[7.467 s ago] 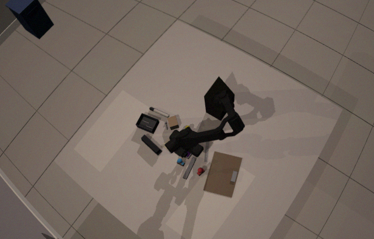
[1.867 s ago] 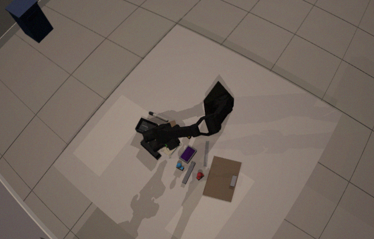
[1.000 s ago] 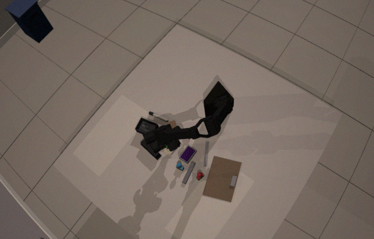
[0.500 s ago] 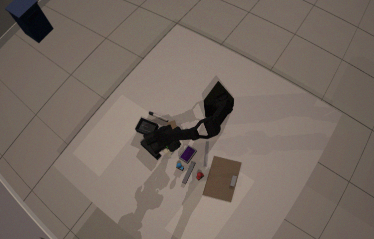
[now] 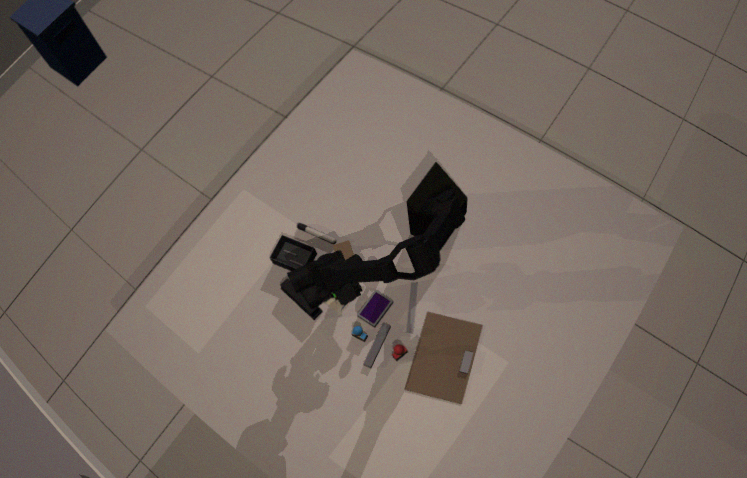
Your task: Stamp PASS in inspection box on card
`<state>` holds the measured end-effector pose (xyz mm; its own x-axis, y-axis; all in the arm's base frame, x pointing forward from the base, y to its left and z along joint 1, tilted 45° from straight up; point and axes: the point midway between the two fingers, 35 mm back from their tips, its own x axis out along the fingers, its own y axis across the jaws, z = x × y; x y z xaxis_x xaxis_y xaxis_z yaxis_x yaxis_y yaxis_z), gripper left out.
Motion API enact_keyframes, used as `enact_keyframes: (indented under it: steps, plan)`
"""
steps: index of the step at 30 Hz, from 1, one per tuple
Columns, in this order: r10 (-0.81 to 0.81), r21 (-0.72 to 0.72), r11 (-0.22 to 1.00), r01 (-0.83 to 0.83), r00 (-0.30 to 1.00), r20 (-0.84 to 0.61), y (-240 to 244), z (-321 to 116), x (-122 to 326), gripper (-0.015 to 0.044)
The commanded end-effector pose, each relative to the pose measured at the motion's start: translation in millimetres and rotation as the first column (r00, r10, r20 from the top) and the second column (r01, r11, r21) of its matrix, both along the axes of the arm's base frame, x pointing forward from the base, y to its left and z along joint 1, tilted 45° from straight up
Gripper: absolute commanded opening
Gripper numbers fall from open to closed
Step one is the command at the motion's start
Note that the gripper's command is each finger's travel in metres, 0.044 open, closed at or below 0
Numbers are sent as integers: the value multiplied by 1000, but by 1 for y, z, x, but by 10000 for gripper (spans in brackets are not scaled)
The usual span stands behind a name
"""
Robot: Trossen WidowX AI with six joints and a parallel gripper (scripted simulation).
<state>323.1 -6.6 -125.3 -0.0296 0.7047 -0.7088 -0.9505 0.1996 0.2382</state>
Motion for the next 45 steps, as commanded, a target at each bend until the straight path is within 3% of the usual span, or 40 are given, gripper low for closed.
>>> enact_keyframes:
  steps: [1, 45]
  plan:
    - [-5, 4, 1000, 5, 1000, -2, 3, -2, -1, 0]
    - [-5, 5, 1000, 5, 1000, -2, 9, -8, -1, 0]
